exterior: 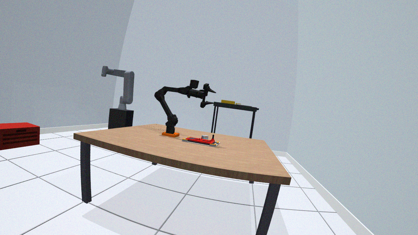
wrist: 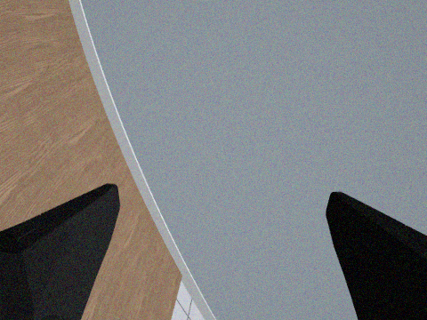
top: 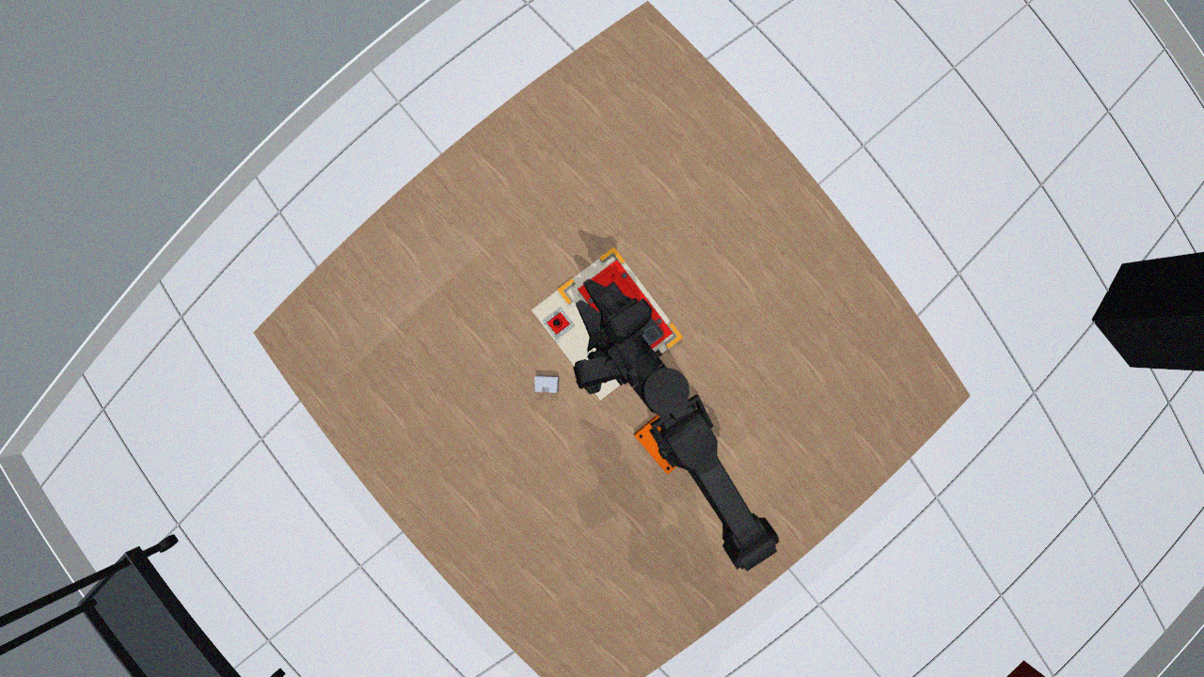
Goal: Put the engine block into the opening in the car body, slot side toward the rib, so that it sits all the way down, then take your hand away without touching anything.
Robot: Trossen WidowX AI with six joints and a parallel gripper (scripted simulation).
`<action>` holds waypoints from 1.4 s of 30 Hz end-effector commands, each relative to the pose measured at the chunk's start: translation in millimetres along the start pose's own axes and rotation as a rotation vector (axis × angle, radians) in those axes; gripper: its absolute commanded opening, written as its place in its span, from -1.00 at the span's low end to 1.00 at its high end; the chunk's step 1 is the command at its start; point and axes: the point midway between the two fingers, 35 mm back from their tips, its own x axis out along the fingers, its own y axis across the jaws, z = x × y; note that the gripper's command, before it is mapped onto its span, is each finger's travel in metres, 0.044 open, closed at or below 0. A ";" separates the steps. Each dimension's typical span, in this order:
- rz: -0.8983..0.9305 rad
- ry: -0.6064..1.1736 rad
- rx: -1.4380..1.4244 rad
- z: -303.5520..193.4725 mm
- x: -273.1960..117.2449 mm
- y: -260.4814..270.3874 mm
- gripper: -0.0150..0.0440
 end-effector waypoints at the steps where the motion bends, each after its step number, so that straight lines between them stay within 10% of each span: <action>1: 0.000 0.000 0.000 0.0 0.0 0.0 0.95; 42: 0.650 0.418 1.070 56.6 34.8 128.9 1.00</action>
